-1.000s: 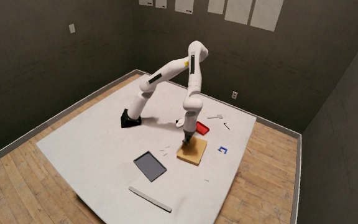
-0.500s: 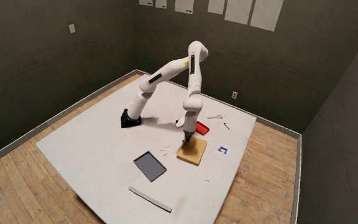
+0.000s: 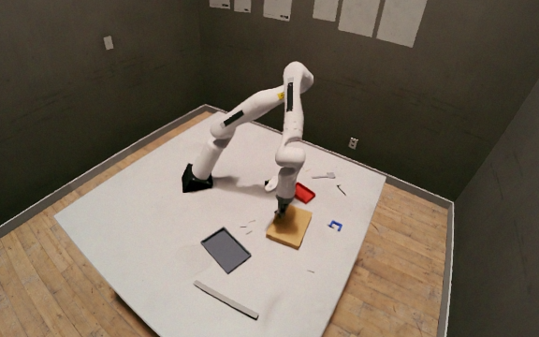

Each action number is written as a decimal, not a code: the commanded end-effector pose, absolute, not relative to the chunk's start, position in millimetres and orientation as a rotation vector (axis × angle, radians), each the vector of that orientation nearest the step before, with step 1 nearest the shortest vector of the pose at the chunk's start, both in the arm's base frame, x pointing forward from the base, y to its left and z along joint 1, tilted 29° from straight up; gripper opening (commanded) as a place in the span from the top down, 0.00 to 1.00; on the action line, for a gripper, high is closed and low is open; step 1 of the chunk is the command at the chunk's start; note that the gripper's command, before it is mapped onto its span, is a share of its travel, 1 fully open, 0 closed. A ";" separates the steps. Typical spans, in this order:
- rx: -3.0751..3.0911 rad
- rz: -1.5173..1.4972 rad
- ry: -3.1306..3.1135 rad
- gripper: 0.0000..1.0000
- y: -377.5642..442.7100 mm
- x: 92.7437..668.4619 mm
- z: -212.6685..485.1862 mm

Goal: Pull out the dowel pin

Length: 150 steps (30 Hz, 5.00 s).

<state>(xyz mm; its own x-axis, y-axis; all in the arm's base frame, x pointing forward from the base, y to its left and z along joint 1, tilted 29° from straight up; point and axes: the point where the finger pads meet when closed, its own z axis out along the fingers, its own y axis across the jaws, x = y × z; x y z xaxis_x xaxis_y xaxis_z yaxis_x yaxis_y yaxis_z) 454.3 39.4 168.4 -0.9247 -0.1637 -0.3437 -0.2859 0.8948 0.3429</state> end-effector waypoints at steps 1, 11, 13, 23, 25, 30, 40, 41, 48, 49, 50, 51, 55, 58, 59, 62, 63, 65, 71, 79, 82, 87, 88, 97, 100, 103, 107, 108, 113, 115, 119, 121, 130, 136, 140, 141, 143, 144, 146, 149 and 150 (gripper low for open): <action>-0.336 0.561 2.753 0.90 38.5 453.9 168.3; -0.336 0.561 2.753 0.90 38.5 453.9 168.3; -0.336 0.561 2.753 0.90 38.5 453.9 168.3; -0.336 0.561 2.752 0.90 38.0 454.0 169.4; -0.336 0.561 2.752 0.90 37.8 454.1 169.8; -0.336 0.560 2.751 0.90 37.2 454.2 171.2; -0.337 0.560 2.750 0.90 36.6 454.3 172.4; -0.337 0.560 2.750 0.90 36.6 454.3 172.5; -0.337 0.559 2.750 0.90 36.6 454.3 172.5; -0.337 0.560 2.750 0.90 36.6 454.3 172.5; -0.337 0.560 2.750 0.90 36.6 454.2 172.5; -0.337 0.560 2.750 0.90 36.6 454.2 172.4; -0.338 0.560 2.750 0.90 36.6 454.0 172.3; -0.338 0.560 2.750 0.90 36.6 453.7 172.2; -0.339 0.560 2.750 0.90 36.6 453.6 172.1; -0.340 0.560 2.751 0.90 36.6 453.0 171.8; -0.341 0.560 2.751 0.90 36.5 452.8 171.7; -0.342 0.560 2.751 0.90 36.5 452.2 171.4; -0.347 0.560 2.752 0.90 36.5 450.2 170.4; -0.356 0.559 2.750 0.90 36.1 449.1 169.9; -0.361 0.558 2.749 0.90 35.9 448.5 169.6; -0.369 0.556 2.747 0.90 35.5 447.4 169.1; -0.371 0.556 2.746 0.90 35.5 447.2 169.0; -0.385 0.553 2.743 0.90 34.9 445.6 168.2; -0.390 0.552 2.742 0.90 34.6 444.9 167.9; -0.396 0.551 2.740 0.90 34.4 444.3 167.6; -0.399 0.551 2.739 0.90 34.2 443.9 167.5; -0.401 0.550 2.738 0.90 34.1 444.2 167.7; -0.409 0.549 2.737 0.90 33.8 442.8 167.0; -0.412 0.548 2.736 0.90 33.7 442.5 166.9; -0.417 0.547 2.734 0.90 33.5 442.0 166.6; -0.419 0.547 2.734 0.90 33.4 441.8 166.5; -0.424 0.546 2.732 0.90 33.1 441.2 166.3; -0.426 0.545 2.732 0.90 33.0 441.1 166.2; -0.427 0.545 2.731 0.90 33.0 441.0 166.2; -0.427 0.545 2.731 0.90 33.0 441.0 166.2; -0.427 0.545 2.731 0.90 33.0 441.1 166.2; -0.427 0.545 2.731 0.90 33.0 441.1 166.2; -0.427 0.545 2.731 0.90 33.0 441.1 166.2; -0.427 0.545 2.731 0.90 33.0 441.1 166.2; -0.427 0.545 2.731 0.90 33.0 441.1 166.2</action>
